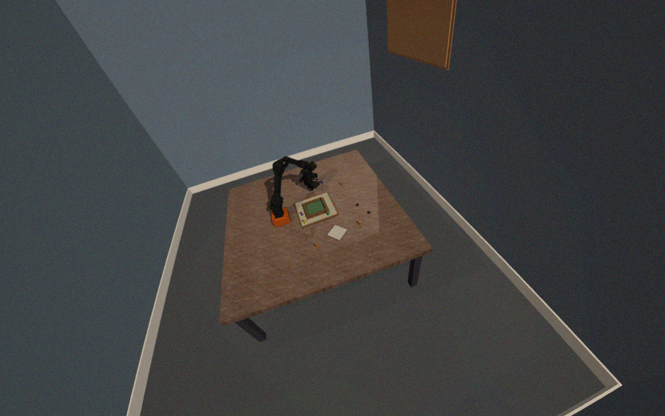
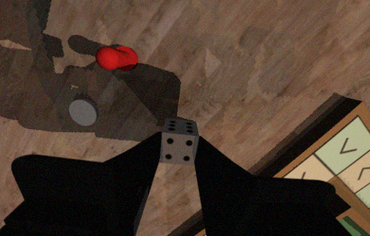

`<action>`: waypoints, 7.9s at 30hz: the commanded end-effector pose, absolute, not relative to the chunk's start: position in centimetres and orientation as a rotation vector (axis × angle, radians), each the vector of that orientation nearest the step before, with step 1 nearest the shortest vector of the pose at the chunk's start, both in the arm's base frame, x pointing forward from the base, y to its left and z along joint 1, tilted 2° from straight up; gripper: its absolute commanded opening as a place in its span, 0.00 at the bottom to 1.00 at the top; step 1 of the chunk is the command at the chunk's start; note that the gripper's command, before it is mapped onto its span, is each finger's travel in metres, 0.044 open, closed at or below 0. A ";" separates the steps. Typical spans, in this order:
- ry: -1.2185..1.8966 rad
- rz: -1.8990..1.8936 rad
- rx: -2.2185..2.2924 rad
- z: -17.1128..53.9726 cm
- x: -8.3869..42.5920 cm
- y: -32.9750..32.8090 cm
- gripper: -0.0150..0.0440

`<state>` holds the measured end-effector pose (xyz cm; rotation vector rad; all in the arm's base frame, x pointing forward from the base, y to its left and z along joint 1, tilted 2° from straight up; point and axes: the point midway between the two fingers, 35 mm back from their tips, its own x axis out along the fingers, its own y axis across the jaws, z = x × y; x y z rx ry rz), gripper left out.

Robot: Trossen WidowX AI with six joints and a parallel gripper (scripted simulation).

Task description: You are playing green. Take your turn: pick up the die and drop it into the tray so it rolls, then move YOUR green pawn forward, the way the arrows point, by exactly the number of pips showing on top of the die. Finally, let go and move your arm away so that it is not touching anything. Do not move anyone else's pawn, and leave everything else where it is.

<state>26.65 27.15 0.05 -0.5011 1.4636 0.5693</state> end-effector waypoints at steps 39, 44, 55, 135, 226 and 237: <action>1.496 0.429 -0.376 10.8 29.2 18.3 0.25; 1.508 0.369 -0.319 10.1 29.5 15.2 0.25; 1.529 0.237 -0.191 8.6 29.0 8.5 0.25; 0.702 0.113 -0.010 9.2 24.6 2.5 0.30; 1.431 0.661 -0.650 1.2 36.0 -7.1 0.59; 1.431 0.661 -0.650 0.1 35.9 -7.0 0.46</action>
